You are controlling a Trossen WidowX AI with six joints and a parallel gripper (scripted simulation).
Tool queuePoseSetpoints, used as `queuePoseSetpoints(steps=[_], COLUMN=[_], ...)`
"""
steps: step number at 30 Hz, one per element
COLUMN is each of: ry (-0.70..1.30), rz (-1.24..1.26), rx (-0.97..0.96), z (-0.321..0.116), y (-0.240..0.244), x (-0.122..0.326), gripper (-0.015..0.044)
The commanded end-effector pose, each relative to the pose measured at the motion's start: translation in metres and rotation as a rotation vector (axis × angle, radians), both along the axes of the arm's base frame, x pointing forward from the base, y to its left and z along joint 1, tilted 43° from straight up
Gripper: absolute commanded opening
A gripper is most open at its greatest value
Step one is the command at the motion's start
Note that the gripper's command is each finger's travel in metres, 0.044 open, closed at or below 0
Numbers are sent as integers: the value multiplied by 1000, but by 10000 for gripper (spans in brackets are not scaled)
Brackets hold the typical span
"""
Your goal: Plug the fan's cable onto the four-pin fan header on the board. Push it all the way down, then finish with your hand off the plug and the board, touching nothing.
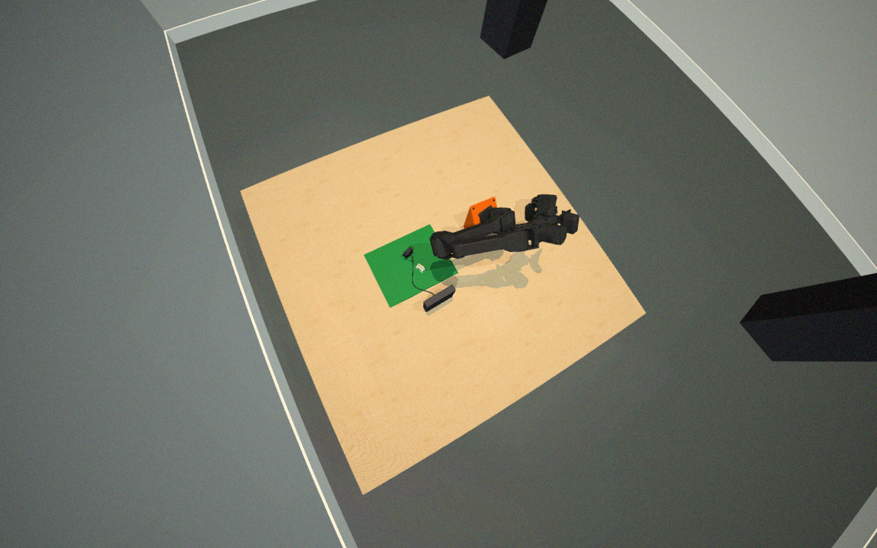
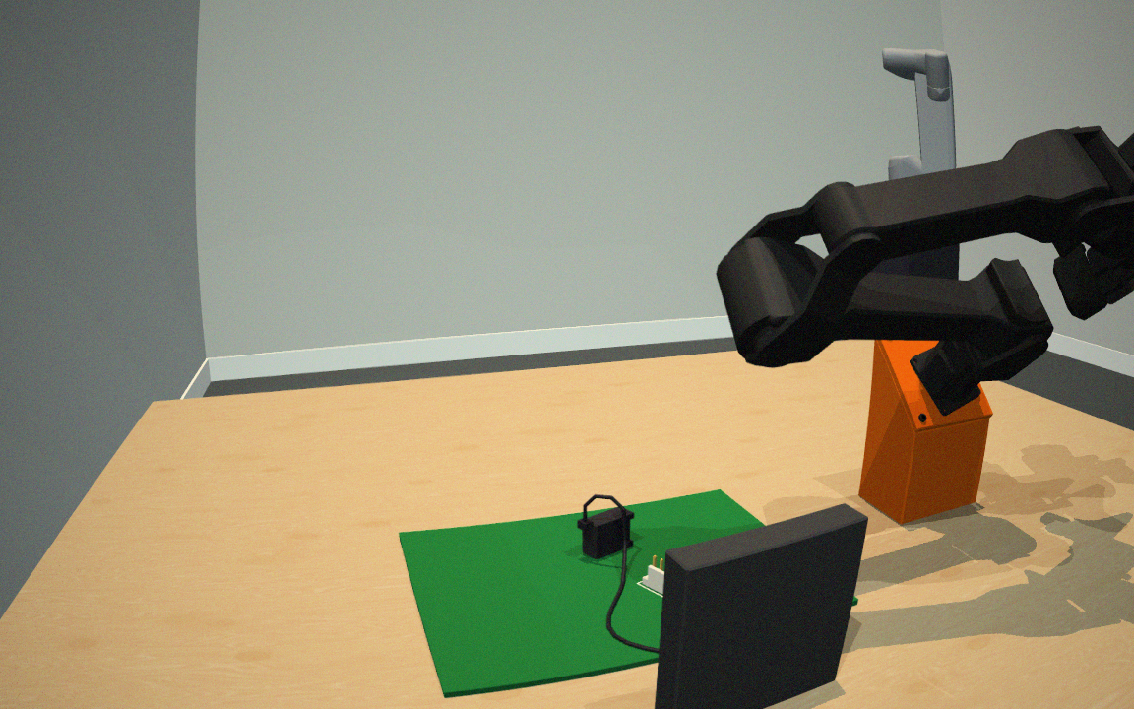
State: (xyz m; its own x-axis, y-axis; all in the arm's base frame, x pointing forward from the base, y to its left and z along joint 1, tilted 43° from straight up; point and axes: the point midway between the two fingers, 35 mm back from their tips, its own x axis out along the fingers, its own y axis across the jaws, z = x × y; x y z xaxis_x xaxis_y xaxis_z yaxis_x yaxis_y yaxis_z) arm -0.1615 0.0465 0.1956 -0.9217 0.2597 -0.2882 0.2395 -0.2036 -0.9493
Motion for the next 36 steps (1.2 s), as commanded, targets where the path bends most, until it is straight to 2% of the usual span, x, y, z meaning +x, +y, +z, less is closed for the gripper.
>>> queuePoseSetpoints(steps=[1, 5, 8, 22, 36], ry=[0, -1, -11, 38, 245], rz=[0, -8, -118, -756, -1360], rx=[0, -3, -48, -322, -571], z=[0, 0, 4, 32, 51], y=[0, 1, 18, 118, 197], x=[0, 0, 2, 46, 149], gripper=[263, 368, 440, 440, 440])
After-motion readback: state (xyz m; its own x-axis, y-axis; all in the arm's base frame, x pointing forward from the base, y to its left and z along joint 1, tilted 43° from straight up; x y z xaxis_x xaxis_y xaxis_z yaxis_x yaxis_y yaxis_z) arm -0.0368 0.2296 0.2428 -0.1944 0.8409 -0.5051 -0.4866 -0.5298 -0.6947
